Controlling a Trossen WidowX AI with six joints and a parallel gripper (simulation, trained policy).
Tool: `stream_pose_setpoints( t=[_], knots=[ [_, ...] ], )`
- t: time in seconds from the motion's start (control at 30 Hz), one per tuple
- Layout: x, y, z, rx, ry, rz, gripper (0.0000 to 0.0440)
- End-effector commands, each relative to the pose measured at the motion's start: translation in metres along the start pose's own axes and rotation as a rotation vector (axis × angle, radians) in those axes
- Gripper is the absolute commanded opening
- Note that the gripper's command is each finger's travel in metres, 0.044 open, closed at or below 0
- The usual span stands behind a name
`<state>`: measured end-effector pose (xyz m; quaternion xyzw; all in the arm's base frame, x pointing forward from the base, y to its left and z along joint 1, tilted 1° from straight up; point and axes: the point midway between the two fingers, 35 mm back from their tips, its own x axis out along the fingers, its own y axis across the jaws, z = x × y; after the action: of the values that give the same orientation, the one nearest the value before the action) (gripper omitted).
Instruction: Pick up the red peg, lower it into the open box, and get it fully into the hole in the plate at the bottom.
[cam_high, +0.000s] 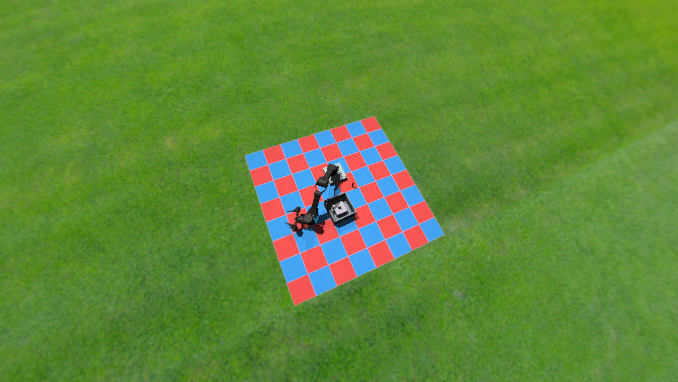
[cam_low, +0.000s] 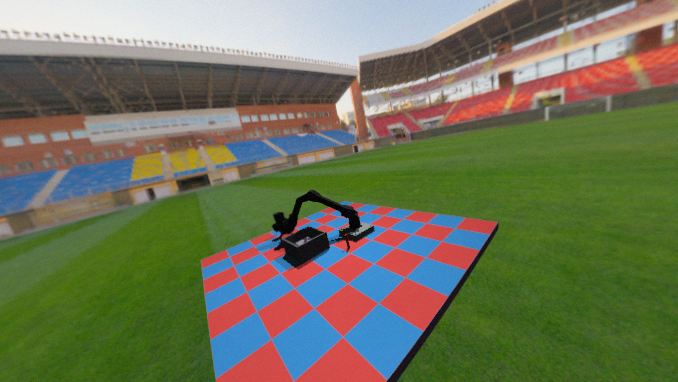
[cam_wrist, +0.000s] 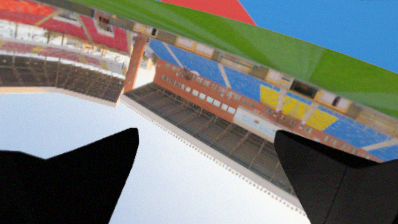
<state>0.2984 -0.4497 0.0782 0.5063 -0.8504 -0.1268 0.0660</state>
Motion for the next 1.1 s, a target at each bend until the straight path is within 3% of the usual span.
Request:
stream_pose_setpoints(
  t=[0.0, 0.07, 0.57, 1.07],
  knots=[
    [-0.004, -0.002, -0.002, -0.033, 0.0, -0.012, 0.0418],
    [-0.014, -0.006, -0.006, -0.096, 0.001, -0.04, 0.044],
    [-0.11, -0.027, -0.043, -0.552, 0.077, -0.287, 0.044],
    [-0.215, -0.018, -0.078, -0.985, 0.243, -0.53, 0.044]
  ],
)
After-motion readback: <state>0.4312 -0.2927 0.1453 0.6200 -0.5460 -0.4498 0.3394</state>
